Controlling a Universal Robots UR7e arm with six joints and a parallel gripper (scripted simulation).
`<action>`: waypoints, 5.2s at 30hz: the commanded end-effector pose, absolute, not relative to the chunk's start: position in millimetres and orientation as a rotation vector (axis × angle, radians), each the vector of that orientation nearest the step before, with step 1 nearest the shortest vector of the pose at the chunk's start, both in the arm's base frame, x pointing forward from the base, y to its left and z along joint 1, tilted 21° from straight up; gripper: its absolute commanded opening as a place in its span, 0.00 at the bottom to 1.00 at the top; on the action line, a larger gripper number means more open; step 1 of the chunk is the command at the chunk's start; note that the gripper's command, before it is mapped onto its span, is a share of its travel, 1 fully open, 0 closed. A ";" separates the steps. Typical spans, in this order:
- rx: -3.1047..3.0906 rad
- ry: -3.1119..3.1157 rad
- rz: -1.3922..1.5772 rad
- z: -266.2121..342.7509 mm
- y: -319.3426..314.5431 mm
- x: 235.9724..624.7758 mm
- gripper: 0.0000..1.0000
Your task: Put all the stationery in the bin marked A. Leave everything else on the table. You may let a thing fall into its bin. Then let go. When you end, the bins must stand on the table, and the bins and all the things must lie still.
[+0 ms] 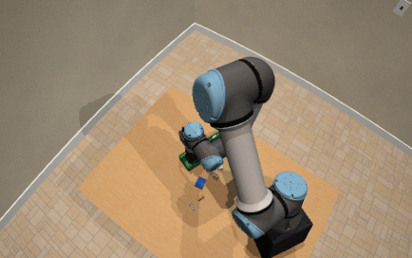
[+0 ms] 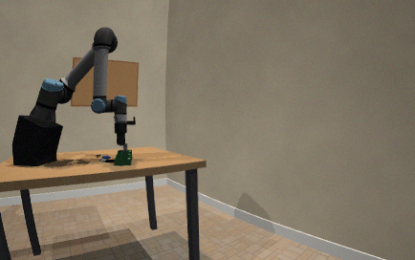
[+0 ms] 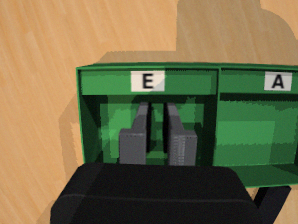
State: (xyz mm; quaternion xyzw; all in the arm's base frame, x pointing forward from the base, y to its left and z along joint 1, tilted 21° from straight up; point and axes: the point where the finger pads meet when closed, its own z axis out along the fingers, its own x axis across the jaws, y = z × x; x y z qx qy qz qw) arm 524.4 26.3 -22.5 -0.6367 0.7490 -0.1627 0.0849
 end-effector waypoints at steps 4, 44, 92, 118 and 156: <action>-1.898 2.233 -0.487 -12.5 27.8 521.4 0.31; -1.898 2.233 -0.487 129.1 48.3 470.6 0.31; -2.337 1.863 -0.537 -23.5 -5.2 358.4 0.62; -2.337 1.863 -0.537 -25.4 -9.6 351.1 0.62; -2.337 1.863 -0.537 -26.0 -6.9 350.6 0.62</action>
